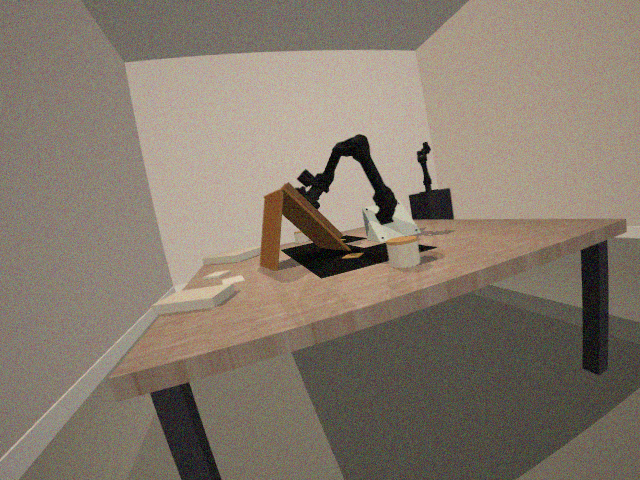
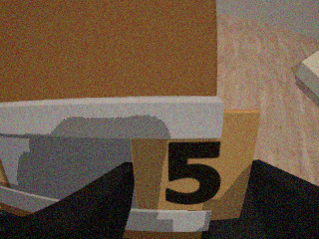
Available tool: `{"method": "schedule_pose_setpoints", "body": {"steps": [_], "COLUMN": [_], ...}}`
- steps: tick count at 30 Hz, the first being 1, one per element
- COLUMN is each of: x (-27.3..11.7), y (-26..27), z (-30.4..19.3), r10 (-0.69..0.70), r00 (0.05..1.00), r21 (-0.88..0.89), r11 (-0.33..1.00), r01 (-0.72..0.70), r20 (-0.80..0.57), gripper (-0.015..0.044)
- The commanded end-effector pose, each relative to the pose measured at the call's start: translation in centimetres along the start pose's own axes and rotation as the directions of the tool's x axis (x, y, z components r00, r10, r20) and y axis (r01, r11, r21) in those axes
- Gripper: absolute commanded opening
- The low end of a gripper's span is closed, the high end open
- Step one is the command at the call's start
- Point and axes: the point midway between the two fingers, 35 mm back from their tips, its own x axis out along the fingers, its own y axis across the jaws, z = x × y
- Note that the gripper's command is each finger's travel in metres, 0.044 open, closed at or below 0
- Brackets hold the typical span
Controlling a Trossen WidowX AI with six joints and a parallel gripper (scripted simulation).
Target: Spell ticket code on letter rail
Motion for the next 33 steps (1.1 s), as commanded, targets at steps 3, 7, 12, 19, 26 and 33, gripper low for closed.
{"method": "schedule_pose_setpoints", "body": {"steps": [3,7,12,19,26,33], "x": [0.0,0.0,0.0,0.0,0.0,0.0], "y": [0.3,0.5,0.7,0.9,1.3,1.7], "z": [0.0,0.0,0.0,0.0,0.0,0.0], "r10": [-0.004,-0.004,-0.004,-0.004,-0.004,-0.004], "r00": [1.0,1.0,1.0,1.0,1.0,1.0], "r21": [0.001,0.001,0.001,0.001,0.002,0.002], "r11": [1.0,1.0,1.0,1.0,1.0,1.0], "r01": [0.004,0.004,0.004,0.004,0.004,0.004], "r20": [0.001,0.0,0.0,0.0,0.0,0.0], "gripper": [0.0,0.0,0.0,0.0,0.0,0.0]}}
